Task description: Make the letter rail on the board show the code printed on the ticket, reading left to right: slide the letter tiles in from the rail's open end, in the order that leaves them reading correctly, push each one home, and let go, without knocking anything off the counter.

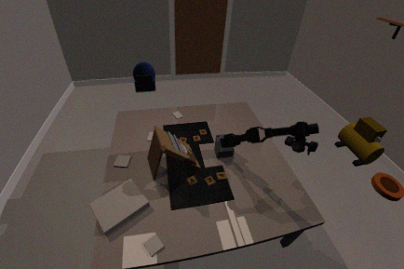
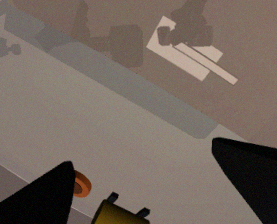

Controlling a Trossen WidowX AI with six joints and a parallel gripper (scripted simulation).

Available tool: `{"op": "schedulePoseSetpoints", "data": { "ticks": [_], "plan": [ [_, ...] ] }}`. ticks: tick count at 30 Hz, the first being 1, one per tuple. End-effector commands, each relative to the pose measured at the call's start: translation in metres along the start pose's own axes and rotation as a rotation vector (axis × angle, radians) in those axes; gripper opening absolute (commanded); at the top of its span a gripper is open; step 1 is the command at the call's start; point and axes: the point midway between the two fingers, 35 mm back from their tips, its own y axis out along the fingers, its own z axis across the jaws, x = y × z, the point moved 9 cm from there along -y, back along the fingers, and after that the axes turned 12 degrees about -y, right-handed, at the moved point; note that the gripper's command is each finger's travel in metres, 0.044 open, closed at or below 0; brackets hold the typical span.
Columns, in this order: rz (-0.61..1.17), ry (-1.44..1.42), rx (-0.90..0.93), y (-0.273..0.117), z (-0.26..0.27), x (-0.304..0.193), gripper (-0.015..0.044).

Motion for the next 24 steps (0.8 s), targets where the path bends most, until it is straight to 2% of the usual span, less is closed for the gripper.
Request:
{"op": "schedulePoseSetpoints", "data": {
  "ticks": [1, 6, 24],
  "plan": [
    [-0.001, 0.0, -0.001, 0.0, 0.0, 0.001, 0.0426],
    [-0.021, -0.008, -0.039, 0.016, 0.0, 0.02, 0.044],
    [-0.108, -0.021, -0.249, 0.087, -0.023, 0.148, 0.044]
  ]
}}
